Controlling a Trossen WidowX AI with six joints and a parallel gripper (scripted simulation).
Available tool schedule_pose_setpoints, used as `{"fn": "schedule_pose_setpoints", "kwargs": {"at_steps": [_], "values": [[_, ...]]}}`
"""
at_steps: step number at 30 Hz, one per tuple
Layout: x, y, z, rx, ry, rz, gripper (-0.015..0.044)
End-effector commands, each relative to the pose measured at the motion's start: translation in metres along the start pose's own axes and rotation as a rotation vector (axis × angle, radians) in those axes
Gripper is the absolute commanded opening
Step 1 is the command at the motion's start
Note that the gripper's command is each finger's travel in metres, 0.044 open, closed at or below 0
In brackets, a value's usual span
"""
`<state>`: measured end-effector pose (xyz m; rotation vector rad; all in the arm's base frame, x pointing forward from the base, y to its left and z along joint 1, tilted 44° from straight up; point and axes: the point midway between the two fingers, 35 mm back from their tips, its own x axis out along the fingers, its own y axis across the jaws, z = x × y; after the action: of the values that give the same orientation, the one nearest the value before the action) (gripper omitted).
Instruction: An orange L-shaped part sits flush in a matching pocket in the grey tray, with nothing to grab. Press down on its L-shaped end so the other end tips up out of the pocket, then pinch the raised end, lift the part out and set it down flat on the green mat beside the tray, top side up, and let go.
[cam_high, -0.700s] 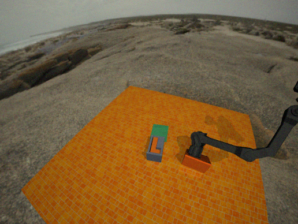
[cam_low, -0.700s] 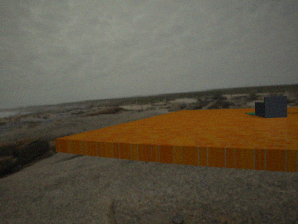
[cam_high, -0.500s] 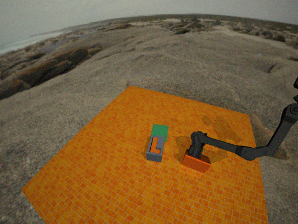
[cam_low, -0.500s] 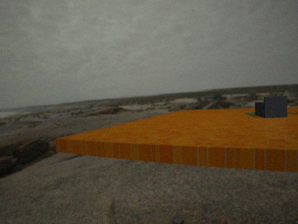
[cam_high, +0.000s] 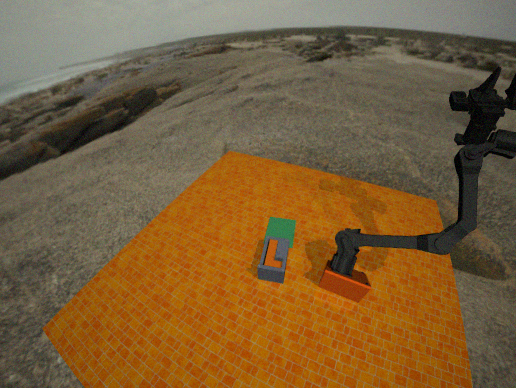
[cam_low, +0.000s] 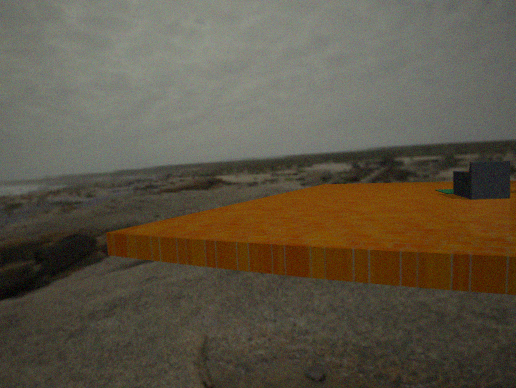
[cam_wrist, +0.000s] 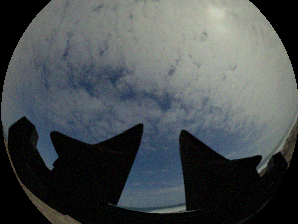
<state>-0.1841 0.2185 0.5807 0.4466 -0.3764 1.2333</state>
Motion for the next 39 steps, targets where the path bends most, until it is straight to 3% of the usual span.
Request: {"fn": "schedule_pose_setpoints", "kwargs": {"at_steps": [1, 4, 10, 17, 28, 34, 39], "values": [[-0.004, -0.04, 0.035, 0.104, -0.08, -0.027, 0.018], [-0.006, -0.066, 0.057, 0.083, -0.158, -0.044, 0.018], [-0.009, -0.182, 0.099, 0.263, -0.25, -0.193, 0.018], [-0.009, -0.333, 0.092, 0.537, -0.278, -0.429, 0.018], [-0.016, -0.517, -0.055, 0.815, -0.048, -0.92, 0.018], [-0.042, -0.575, -0.175, 0.87, 0.242, -1.239, 0.018], [-0.083, -0.587, -0.28, 0.841, 0.598, -1.496, 0.018]]}}
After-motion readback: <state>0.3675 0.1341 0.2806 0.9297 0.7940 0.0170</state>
